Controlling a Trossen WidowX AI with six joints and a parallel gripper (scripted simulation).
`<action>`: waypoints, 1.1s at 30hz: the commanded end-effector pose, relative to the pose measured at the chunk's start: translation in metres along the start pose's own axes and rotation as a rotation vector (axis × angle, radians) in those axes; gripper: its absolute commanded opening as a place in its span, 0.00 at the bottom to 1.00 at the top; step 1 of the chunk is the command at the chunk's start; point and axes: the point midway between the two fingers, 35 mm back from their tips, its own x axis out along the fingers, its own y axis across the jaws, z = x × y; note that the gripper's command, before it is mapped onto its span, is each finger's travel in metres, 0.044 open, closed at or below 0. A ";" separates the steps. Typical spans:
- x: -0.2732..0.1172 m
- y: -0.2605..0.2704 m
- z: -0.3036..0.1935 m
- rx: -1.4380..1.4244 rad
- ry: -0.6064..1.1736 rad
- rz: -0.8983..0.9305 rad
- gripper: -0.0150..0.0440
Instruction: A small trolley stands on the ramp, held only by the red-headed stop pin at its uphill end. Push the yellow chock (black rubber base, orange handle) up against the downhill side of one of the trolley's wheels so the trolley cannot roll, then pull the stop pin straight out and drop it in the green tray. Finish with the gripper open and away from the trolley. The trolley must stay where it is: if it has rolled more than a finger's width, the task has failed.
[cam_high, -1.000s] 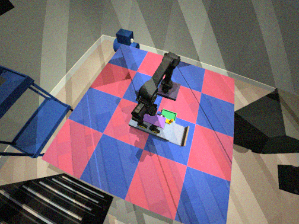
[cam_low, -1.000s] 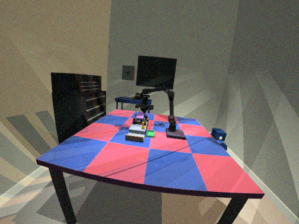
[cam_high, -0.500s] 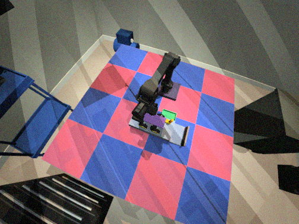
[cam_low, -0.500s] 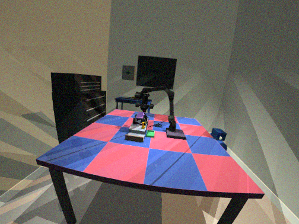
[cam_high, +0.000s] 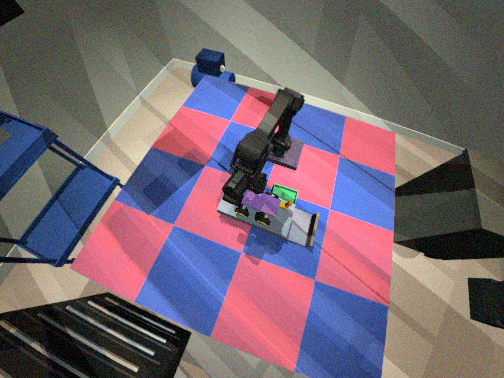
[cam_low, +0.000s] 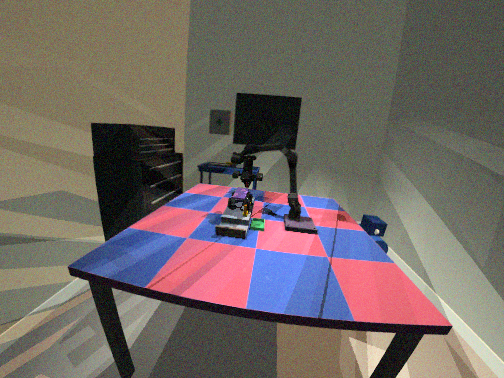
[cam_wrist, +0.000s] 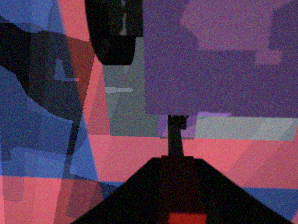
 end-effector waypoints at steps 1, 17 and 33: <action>-0.004 -0.001 -0.002 0.008 0.008 -0.005 0.25; -0.007 -0.002 -0.013 0.008 0.009 -0.005 0.25; -0.005 -0.002 -0.035 0.008 0.011 -0.005 0.25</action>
